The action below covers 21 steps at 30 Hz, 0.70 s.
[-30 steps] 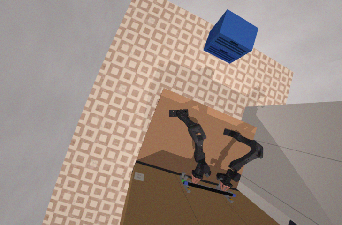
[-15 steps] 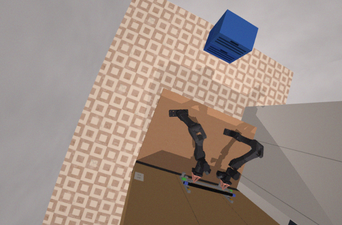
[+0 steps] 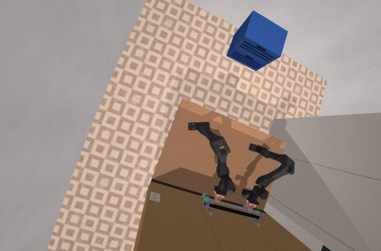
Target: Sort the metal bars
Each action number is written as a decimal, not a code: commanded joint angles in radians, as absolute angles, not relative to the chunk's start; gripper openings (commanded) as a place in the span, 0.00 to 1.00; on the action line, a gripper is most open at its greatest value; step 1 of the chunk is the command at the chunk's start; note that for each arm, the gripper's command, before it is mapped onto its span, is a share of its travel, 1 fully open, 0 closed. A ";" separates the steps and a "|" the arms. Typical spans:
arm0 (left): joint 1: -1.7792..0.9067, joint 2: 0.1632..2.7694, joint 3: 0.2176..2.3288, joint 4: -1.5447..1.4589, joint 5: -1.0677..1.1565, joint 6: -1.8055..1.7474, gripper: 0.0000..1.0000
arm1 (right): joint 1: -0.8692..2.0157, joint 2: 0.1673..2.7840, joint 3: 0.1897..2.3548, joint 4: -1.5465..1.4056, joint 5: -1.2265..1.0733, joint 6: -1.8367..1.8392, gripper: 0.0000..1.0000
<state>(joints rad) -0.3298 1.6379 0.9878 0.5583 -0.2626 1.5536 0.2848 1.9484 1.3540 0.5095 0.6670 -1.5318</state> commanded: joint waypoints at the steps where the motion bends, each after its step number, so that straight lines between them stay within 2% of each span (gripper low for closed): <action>1: -0.340 1.594 0.989 0.607 -0.281 1.570 0.00 | 0.291 1.902 1.349 0.550 0.688 -1.566 0.00; 21: -0.350 1.563 0.920 0.644 -0.292 1.570 0.00 | 0.310 1.880 1.282 0.594 0.707 -1.566 0.00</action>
